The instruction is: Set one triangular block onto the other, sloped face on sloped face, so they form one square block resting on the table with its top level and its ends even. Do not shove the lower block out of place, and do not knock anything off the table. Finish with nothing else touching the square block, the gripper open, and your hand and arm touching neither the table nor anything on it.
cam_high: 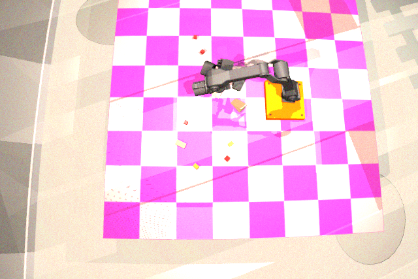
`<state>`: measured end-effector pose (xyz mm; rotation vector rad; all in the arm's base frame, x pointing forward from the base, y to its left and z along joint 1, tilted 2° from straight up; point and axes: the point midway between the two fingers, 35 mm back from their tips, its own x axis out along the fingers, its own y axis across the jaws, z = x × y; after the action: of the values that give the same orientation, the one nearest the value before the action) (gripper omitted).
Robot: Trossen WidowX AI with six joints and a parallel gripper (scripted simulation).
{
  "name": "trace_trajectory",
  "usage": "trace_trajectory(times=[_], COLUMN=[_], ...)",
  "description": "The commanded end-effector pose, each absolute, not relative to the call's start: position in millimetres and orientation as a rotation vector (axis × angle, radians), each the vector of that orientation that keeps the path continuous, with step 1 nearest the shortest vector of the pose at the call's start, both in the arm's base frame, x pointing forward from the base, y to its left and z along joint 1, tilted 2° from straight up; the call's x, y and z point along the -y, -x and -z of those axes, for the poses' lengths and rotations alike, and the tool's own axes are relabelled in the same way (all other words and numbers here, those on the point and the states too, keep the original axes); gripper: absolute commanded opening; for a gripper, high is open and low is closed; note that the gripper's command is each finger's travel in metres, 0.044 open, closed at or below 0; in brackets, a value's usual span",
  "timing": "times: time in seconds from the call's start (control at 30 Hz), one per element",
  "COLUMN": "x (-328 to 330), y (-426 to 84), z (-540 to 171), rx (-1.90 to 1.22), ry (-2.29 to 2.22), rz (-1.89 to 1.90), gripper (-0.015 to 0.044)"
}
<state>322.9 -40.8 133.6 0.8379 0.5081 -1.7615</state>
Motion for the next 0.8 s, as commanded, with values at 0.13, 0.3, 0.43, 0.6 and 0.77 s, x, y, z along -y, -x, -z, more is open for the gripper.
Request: trace_trajectory(times=[0.13,0.3,0.43,0.6,0.77], x=[58,70,82,107,108], y=[-303,-288,-289,-294,-294], z=[-99,-69,-62,-72,-72], rx=[-0.852,-1.272,-1.451,-1.412,-1.405], ry=[-1.011,-1.4,-1.773,-2.137,-2.149], rz=[1.844,1.715,1.402,0.916,0.895], gripper=[0.044,0.044,0.044,0.044,0.044])
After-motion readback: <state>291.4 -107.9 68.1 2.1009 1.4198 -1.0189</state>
